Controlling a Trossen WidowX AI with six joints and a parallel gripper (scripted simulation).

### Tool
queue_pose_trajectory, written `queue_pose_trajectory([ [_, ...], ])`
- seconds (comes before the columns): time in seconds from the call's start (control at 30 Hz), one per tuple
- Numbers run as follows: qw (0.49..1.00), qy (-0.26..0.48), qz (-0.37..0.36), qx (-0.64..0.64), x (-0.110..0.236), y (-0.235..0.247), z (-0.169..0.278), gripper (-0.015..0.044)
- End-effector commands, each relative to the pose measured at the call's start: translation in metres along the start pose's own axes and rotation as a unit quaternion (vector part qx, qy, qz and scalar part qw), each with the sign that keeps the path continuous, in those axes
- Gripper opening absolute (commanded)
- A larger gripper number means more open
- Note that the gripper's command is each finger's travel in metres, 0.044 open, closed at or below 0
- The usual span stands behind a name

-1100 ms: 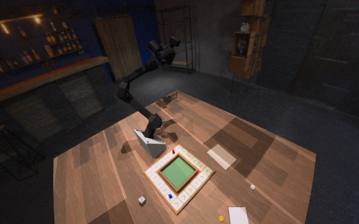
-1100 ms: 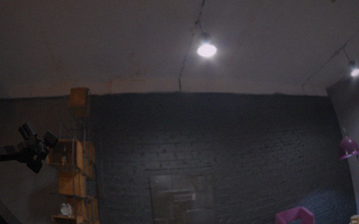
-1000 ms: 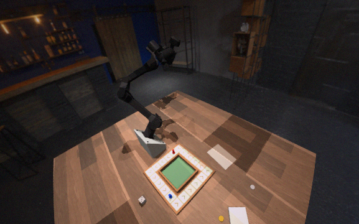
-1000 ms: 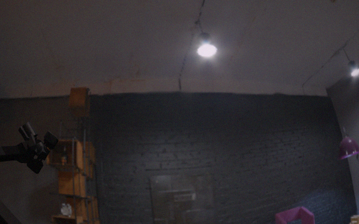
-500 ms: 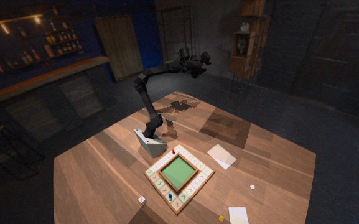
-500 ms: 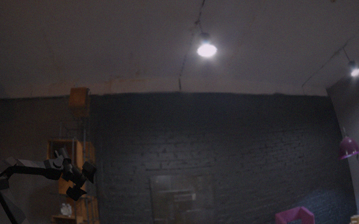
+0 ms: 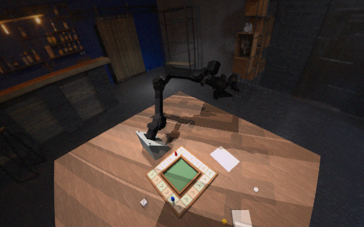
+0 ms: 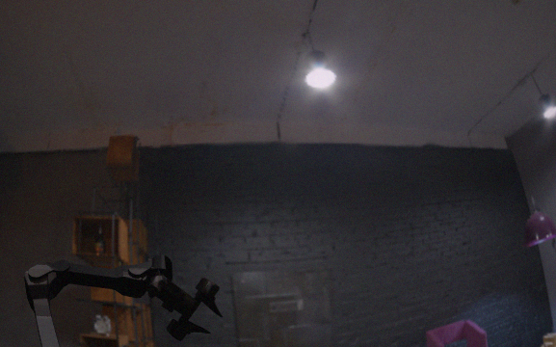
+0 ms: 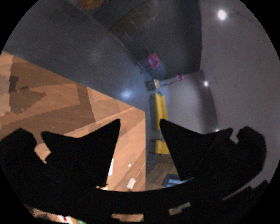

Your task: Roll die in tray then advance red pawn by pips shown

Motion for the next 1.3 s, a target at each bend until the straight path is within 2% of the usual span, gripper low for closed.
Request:
queue_pose_trajectory([
  [0.0, 0.997, 0.072, -0.021, -0.014, -0.017, -0.001, 0.053, 0.0275],
  [0.3, 0.973, 0.207, -0.073, -0.066, -0.028, 0.008, 0.171, 0.0275],
  [0.53, 0.927, 0.325, -0.113, -0.149, -0.008, 0.022, 0.289, 0.0275],
  [0.93, 0.833, 0.440, -0.135, -0.306, 0.064, 0.060, 0.409, 0.0275],
  [1.27, 0.696, 0.503, -0.186, -0.478, 0.171, 0.149, 0.515, 0.0275],
])
Point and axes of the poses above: the point midway between the two fingers, 35 mm back from their tips, its own x axis back along the fingers, its own y axis across the jaws, z = x × y, the point moved 3 cm from there along x, back along the fingers, and after that the axes turned 15 degrees about x, right-handed, at the moved point
